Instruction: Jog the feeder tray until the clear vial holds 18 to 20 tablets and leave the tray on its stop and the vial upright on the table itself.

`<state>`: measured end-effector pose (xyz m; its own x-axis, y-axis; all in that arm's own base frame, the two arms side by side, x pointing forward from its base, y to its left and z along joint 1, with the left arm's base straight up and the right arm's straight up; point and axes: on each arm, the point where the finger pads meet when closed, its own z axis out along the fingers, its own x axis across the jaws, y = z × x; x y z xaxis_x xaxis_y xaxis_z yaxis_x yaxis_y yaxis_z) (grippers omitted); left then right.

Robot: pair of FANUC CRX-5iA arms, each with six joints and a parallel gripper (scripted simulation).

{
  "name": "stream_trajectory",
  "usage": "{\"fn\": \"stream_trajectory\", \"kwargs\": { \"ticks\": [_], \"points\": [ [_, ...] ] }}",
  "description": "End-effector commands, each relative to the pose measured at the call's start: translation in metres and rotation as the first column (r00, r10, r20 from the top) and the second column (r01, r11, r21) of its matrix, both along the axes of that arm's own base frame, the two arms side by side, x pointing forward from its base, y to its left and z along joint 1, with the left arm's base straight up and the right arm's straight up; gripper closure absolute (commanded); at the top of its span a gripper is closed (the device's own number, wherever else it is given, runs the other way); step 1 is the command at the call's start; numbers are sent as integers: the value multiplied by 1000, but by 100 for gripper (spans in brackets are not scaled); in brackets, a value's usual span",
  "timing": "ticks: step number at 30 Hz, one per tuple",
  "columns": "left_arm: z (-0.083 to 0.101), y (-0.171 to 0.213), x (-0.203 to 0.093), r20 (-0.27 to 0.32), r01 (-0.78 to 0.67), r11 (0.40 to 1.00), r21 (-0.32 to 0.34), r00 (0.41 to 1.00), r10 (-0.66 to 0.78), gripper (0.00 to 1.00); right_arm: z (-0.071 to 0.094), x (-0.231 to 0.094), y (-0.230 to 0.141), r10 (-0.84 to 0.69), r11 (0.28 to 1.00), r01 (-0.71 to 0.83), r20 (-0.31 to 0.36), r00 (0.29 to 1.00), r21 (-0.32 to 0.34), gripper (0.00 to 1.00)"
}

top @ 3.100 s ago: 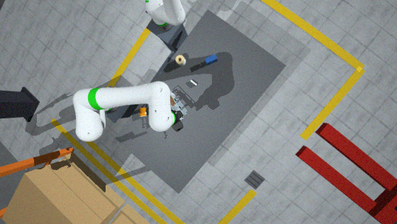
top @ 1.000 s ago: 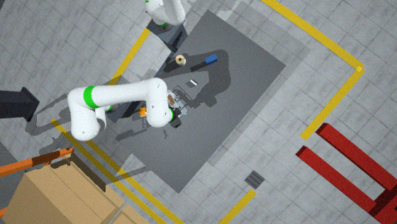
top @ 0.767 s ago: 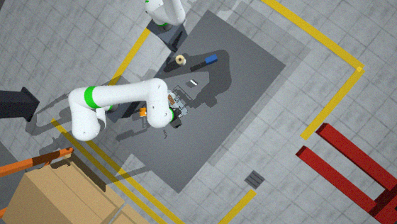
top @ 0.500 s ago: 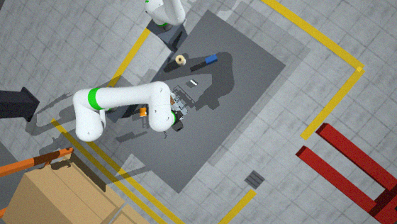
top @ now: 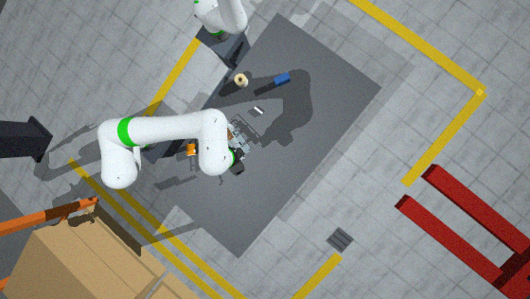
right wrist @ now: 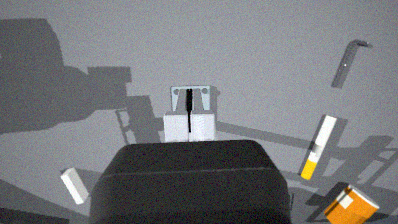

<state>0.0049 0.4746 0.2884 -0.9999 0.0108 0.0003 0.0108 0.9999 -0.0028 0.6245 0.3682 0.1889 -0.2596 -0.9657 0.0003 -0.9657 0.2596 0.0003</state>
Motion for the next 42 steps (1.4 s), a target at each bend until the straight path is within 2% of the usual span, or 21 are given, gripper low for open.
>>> {"fn": "stream_trajectory", "kwargs": {
  "ticks": [1, 15, 22, 29, 34, 42],
  "points": [
    [1, 0, 0, 0, 0, 1000, 3, 1000, 0, 0, 2, 0, 0, 0, 1000, 0, 2, 1000, 1, 100],
    [1, 0, 0, 0, 0, 1000, 3, 1000, 0, 0, 1, 0, 0, 0, 1000, 0, 2, 1000, 1, 100],
    [1, 0, 0, 0, 0, 1000, 3, 1000, 0, 0, -4, -21, 6, 0, 1000, 0, 2, 1000, 1, 100],
    [1, 0, 0, 0, 0, 1000, 3, 1000, 0, 0, -5, -24, 7, 0, 1000, 0, 2, 1000, 1, 100],
    [1, 0, 0, 0, 0, 1000, 3, 1000, 0, 0, 1, 0, 0, 0, 1000, 0, 2, 1000, 1, 100],
    [1, 0, 0, 0, 0, 1000, 3, 1000, 0, 0, 2, 0, 0, 0, 1000, 0, 2, 1000, 1, 100]
  ]
}}
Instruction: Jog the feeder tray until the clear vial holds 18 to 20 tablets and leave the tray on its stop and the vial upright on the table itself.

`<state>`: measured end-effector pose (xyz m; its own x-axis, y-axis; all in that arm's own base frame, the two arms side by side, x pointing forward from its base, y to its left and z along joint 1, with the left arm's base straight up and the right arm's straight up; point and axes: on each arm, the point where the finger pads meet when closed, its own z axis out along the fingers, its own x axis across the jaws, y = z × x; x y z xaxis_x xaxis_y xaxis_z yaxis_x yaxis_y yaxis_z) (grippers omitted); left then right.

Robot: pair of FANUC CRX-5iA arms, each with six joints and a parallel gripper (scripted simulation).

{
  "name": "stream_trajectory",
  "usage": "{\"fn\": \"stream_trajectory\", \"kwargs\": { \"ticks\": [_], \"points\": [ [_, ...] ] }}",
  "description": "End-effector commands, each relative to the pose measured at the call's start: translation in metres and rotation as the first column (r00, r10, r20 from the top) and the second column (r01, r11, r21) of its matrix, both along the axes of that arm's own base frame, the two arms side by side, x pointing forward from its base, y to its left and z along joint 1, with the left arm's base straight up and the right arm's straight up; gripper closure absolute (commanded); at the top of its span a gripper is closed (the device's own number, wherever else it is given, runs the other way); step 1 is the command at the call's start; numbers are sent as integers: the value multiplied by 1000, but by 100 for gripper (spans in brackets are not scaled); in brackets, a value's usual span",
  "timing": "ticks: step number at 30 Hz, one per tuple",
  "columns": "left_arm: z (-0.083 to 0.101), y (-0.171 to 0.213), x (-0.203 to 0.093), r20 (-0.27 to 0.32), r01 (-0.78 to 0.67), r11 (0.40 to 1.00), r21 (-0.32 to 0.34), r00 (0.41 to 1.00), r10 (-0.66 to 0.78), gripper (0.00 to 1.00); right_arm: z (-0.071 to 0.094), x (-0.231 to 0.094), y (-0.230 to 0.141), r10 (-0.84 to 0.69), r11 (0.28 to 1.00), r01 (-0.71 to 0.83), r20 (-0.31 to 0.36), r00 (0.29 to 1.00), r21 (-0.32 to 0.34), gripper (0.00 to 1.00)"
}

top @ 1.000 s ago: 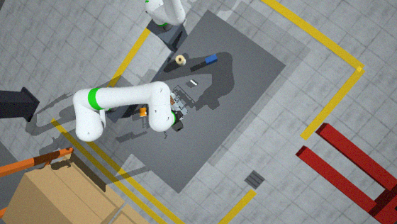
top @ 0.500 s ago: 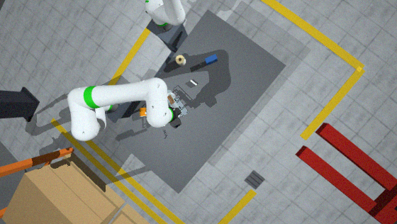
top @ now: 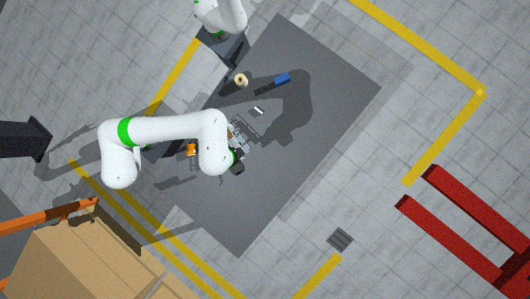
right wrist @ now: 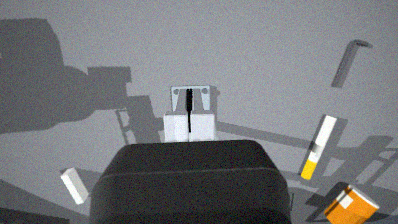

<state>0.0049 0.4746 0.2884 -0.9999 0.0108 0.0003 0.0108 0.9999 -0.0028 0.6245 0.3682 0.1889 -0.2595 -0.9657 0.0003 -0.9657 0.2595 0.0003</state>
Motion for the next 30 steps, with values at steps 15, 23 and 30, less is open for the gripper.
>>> {"fn": "stream_trajectory", "kwargs": {
  "ticks": [15, 23, 30],
  "points": [
    [1, 0, 0, 0, 0, 1000, 3, 1000, 0, 0, -5, -23, 6, 0, 1000, 0, 2, 1000, 1, 100],
    [1, 0, 0, 0, 0, 1000, 3, 1000, 0, 0, 0, -4, 1, 0, 1000, 0, 2, 1000, 1, 100],
    [1, 0, 0, 0, 0, 1000, 3, 1000, 0, 0, 2, 0, 0, 0, 1000, 0, 2, 1000, 1, 100]
  ]
}}
